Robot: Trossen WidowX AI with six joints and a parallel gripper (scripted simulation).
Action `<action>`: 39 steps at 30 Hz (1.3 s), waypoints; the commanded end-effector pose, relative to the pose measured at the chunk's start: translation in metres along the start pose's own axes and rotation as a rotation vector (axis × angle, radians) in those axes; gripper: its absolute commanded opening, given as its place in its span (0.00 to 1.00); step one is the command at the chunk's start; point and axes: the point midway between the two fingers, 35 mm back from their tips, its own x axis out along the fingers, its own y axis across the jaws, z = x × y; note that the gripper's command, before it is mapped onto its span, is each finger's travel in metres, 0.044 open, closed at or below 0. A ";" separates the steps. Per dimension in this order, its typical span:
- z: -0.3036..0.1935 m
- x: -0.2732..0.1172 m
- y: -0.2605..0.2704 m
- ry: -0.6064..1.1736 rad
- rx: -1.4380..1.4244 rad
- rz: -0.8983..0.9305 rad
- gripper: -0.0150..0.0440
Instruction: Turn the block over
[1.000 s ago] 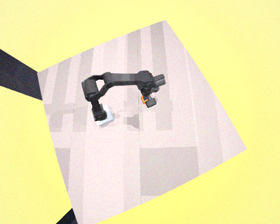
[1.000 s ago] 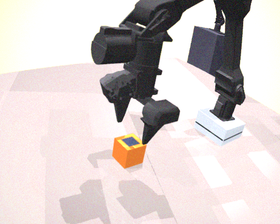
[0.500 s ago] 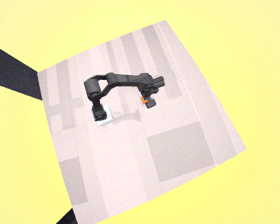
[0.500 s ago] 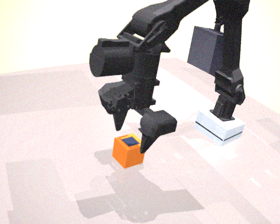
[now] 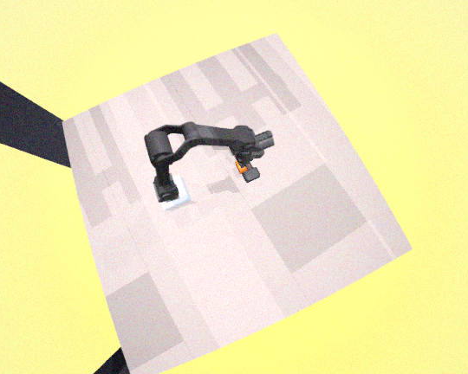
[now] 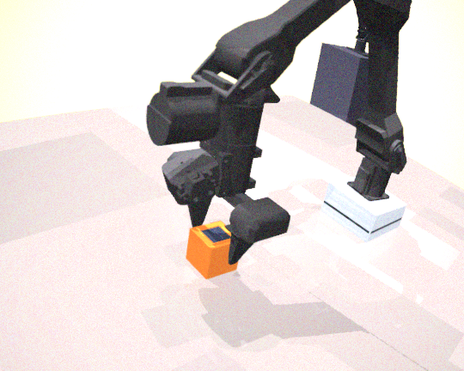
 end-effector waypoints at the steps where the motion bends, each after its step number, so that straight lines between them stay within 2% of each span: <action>1: -0.001 0.002 0.000 0.002 0.000 -0.003 0.78; 4: -0.001 0.002 0.000 0.002 0.000 -0.003 0.64; 23: -0.001 0.002 0.000 0.002 0.000 -0.003 0.43; 27: 0.000 -0.017 0.000 0.002 0.000 -0.003 0.25; 30: -0.001 -0.028 0.000 0.002 0.000 -0.003 0.25; 39: 0.000 -0.025 0.000 -0.055 0.001 -0.003 0.25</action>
